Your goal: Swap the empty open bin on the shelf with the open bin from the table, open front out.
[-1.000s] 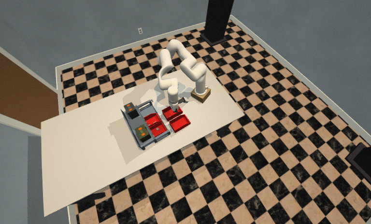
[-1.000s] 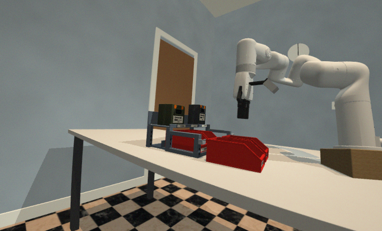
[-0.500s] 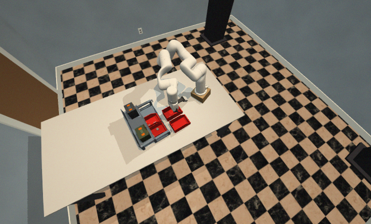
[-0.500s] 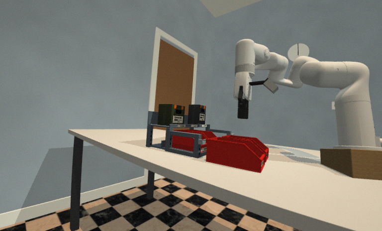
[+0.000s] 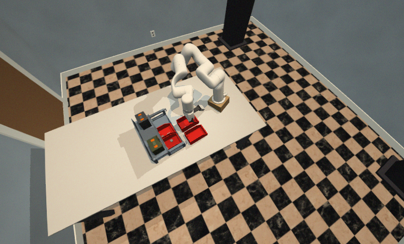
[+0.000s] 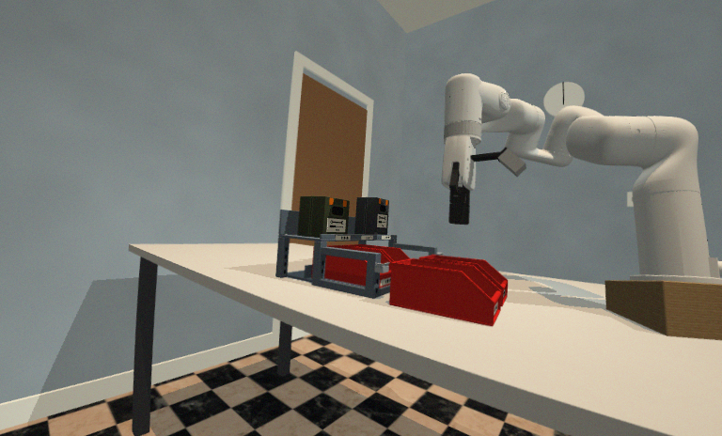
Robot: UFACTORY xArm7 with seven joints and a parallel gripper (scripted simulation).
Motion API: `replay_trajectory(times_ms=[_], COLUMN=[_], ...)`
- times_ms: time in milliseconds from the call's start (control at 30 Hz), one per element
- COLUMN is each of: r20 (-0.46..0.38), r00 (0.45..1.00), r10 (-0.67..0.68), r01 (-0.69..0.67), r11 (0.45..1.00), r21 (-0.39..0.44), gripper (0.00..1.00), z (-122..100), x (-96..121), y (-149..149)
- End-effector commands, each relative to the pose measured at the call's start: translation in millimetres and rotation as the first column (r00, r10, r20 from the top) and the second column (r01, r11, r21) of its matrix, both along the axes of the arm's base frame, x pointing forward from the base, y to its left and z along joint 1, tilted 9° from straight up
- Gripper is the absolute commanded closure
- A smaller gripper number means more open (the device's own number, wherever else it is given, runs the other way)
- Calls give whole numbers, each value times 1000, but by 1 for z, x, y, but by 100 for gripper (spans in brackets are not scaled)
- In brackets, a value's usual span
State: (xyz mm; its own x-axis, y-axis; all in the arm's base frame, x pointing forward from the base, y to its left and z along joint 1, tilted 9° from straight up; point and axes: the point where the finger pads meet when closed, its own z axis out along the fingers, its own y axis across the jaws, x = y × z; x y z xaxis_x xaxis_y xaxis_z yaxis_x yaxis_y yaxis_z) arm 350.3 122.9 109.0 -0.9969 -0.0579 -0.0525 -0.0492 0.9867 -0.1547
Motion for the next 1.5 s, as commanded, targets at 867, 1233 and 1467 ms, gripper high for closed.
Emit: replay_trajectory(times_ms=[867,1233,1467], r20=[2,2,2], r00=[1000,1000,1000], r10=[1,1,1], r01=[-1,-1,-1], r11=[1000,1000,1000], r21=[1,1,1], gripper=[74,74,74], z=[-32,-49,-59], x=[3,4,5], y=[-5,-8,-9])
